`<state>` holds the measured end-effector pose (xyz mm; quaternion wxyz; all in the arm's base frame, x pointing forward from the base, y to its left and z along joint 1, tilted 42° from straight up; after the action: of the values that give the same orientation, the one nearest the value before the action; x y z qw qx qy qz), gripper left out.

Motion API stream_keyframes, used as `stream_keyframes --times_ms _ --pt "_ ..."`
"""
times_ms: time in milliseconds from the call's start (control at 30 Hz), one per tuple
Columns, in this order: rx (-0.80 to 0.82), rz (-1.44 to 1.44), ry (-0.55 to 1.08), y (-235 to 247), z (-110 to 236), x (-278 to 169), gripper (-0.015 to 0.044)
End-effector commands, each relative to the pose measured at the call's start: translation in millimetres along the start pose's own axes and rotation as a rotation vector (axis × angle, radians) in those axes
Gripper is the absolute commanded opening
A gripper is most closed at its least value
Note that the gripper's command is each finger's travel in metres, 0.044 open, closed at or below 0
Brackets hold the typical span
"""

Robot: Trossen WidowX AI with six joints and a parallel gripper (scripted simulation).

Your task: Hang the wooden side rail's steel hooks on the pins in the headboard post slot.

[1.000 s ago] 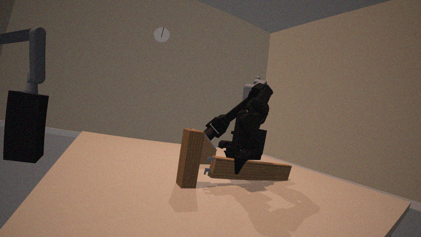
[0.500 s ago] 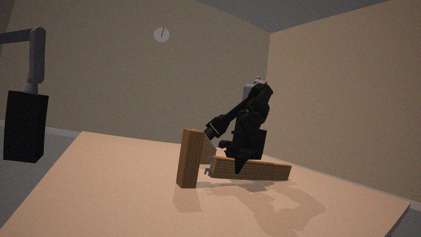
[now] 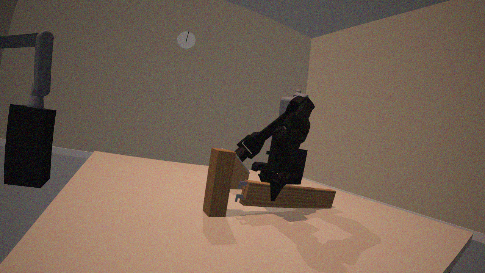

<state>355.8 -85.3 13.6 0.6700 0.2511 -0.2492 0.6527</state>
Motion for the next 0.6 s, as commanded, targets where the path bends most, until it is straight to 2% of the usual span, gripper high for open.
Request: stream_keyframes --times_ms 0,567 --pt "-0.014 -0.007 0.006 -1.3 3.6 -3.8 0.0000" --pt "-0.014 -0.007 0.006 -0.9 4.7 -5.6 0.0000"
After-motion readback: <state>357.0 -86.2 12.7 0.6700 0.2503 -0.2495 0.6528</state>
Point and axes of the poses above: the point midway between the two fingers, 35 mm back from their tips, its own z axis back along the fingers, its own y axis across the jaws, x = y × z, the point moved 9 cm from there along z, back along the fingers
